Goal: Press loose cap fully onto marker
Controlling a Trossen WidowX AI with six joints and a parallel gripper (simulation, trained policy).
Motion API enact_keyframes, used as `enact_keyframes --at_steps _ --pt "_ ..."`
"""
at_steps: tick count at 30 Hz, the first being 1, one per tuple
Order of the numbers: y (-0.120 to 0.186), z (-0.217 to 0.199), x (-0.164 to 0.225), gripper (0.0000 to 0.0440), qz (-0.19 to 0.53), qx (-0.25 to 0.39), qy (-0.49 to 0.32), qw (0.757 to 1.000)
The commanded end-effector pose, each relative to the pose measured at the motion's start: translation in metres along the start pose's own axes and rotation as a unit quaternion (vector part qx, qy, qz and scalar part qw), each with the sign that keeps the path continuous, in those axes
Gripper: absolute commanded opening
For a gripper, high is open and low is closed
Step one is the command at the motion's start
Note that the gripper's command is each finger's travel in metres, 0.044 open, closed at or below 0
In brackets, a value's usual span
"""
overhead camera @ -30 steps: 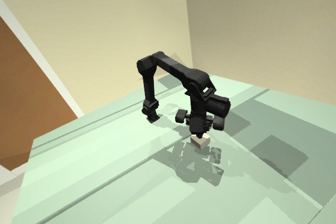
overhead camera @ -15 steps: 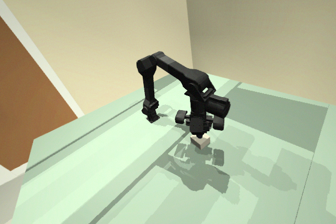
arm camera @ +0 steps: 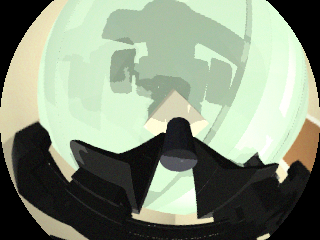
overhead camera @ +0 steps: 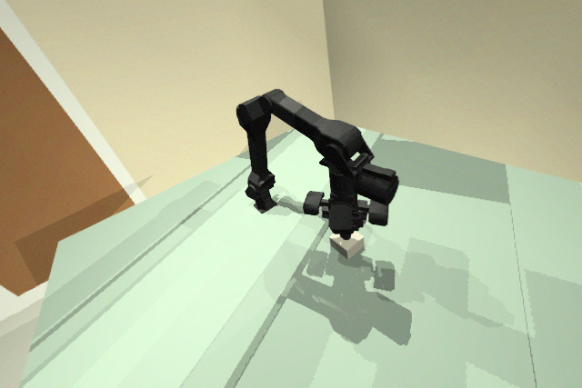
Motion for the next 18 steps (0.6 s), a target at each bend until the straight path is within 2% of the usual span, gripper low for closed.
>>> enact_keyframes --at_steps 1,12,18 --pt "-0.0175 -0.0037 -0.0025 0.0128 -0.003 0.028 0.003 1.000" --pt "-0.0183 -0.0034 -0.0032 0.0147 -0.008 0.026 0.008 1.000" --pt "-0.0215 -0.0103 -0.0005 0.0208 0.002 0.038 0.008 0.999"
Point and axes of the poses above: the point midway between the two fingers, 35 mm back from their tips, its own y axis back along the fingers, its own z axis across the jaws, x = y × z, the point moved 7 cm from there along y, back along the fingers, and after that the axes turned 8 degrees about -y, right-handed, at the moved point
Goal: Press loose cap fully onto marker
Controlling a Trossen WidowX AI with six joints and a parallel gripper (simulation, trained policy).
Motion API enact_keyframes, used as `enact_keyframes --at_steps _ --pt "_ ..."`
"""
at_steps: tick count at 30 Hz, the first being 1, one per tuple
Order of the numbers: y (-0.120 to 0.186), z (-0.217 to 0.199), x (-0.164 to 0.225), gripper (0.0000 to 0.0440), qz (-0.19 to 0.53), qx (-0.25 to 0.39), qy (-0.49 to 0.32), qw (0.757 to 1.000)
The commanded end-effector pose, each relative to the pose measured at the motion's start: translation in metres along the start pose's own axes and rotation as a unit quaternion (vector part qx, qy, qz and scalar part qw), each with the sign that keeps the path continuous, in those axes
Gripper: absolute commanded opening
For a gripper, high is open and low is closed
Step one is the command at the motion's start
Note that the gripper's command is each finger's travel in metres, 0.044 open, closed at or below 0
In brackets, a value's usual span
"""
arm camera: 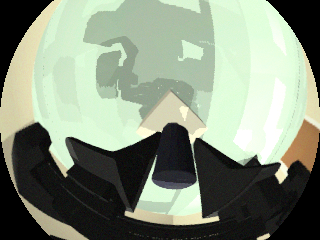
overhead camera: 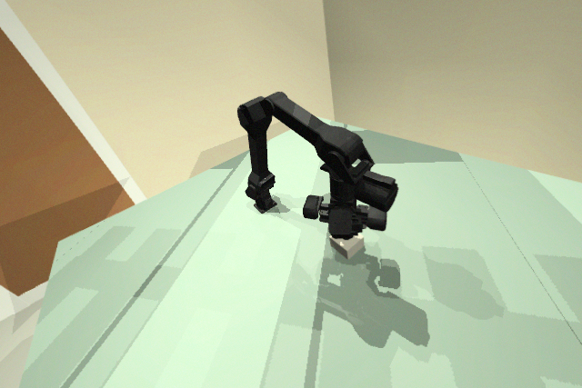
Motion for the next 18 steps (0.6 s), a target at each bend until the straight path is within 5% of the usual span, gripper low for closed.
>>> enact_keyframes --at_steps 1,10,18 --pt "-0.011 -0.009 0.002 0.0221 0.009 0.032 0.002 0.999" --pt "-0.008 -0.013 0.004 0.0435 0.014 0.018 0.003 1.000" --pt "0.009 -0.012 0.005 0.0440 0.004 -0.025 -0.002 1.000"
Point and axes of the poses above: the point midway between the two fingers, 35 mm back from their tips, its own y axis back along the fingers, its own z axis across the jaws, x = y × z, the point moved 7 cm from there along y, back along the fingers, and after that the axes turned 8 degrees about -y, right-handed, at the moved point
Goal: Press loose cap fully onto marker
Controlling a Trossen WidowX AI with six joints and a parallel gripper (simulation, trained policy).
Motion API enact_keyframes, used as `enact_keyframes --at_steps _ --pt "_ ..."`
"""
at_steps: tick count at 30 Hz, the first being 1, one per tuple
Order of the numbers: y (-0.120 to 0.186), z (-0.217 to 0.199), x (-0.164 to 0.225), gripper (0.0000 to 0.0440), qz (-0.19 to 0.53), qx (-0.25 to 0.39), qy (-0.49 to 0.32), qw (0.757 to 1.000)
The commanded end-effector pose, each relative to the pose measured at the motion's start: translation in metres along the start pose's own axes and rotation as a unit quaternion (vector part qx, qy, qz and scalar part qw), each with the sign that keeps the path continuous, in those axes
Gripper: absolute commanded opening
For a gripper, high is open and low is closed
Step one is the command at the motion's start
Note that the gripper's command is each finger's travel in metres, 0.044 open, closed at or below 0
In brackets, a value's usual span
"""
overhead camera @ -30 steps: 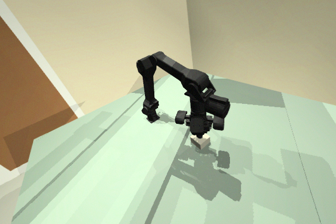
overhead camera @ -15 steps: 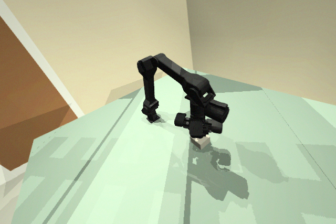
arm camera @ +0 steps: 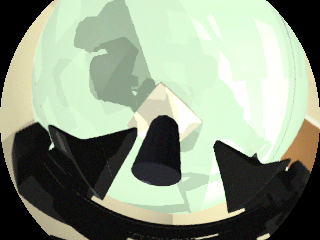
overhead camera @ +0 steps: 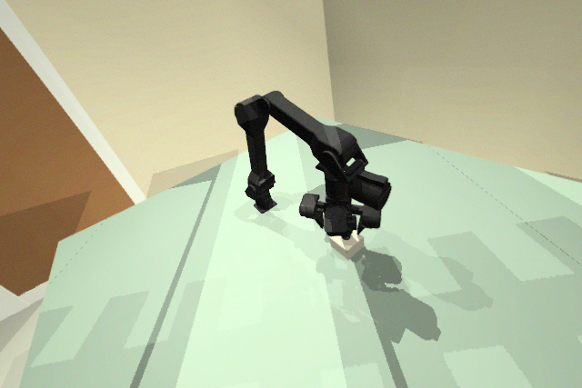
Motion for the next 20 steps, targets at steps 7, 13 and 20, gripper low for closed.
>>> enact_keyframes --at_steps 7,13,20 --pt "0.034 0.001 0.002 0.0440 -0.009 -0.058 -0.006 0.998" --pt "0.054 -0.001 0.004 0.0440 -0.011 -0.078 -0.006 0.997" --pt "0.068 -0.006 0.005 0.0438 -0.011 -0.090 -0.005 0.996"
Point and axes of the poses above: the point midway between the two fingers, 35 mm back from their tips, its own y axis back along the fingers, its own z axis across the jaws, x = y × z, the point moved 7 cm from there along y, back along the fingers, and after that the axes turned 8 degrees about -y, right-handed, at the moved point
